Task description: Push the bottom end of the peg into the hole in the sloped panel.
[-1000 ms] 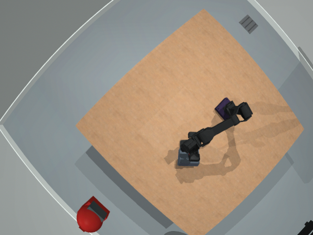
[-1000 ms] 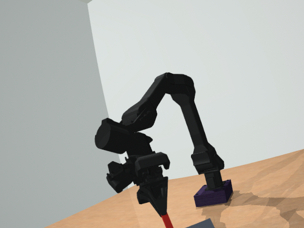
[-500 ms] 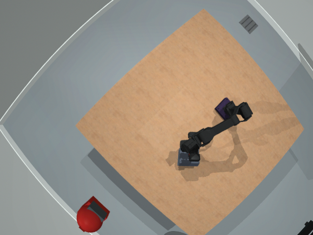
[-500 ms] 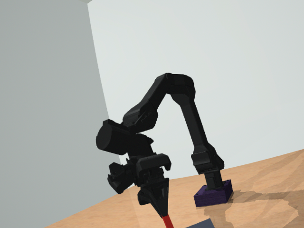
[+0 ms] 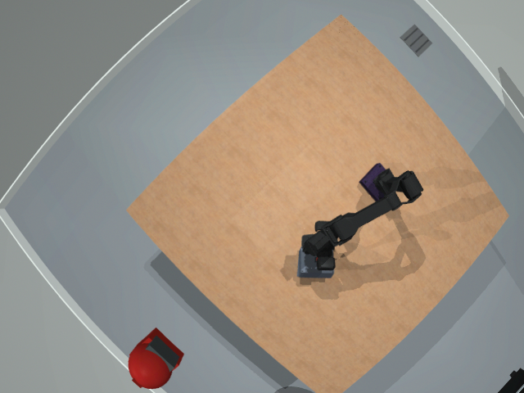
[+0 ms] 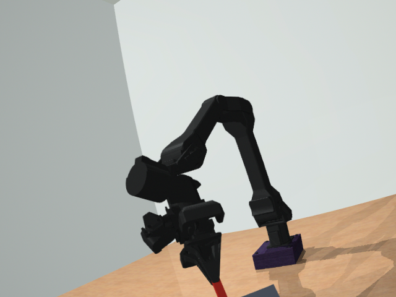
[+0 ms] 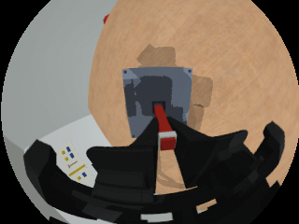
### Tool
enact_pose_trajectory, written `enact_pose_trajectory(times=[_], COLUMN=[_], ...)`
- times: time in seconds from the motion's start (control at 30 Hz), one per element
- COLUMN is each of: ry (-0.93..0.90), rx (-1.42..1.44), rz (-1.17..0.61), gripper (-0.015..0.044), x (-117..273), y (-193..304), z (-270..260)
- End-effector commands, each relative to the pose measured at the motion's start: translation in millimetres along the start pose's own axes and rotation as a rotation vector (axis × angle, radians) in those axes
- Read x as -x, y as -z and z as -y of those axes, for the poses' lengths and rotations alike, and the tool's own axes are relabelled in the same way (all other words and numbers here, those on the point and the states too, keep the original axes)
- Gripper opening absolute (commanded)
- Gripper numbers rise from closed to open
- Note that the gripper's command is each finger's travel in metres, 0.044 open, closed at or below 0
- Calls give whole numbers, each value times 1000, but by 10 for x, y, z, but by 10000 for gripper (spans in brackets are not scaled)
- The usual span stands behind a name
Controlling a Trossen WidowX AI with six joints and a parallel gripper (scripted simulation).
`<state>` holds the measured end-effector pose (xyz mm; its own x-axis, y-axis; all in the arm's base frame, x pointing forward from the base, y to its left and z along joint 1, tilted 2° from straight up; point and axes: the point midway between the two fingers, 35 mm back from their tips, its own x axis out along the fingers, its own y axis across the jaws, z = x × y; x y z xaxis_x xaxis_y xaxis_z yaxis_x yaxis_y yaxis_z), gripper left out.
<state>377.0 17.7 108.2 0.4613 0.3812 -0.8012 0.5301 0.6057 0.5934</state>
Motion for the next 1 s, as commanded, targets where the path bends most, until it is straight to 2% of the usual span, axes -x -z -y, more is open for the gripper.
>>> enact_pose_trajectory(times=[0.0, 0.97], ry=[5, 5], rx=[-6, -6], rz=[-4, -4], gripper=[0, 0], x=[-25, -54], y=[4, -3], z=[22, 22])
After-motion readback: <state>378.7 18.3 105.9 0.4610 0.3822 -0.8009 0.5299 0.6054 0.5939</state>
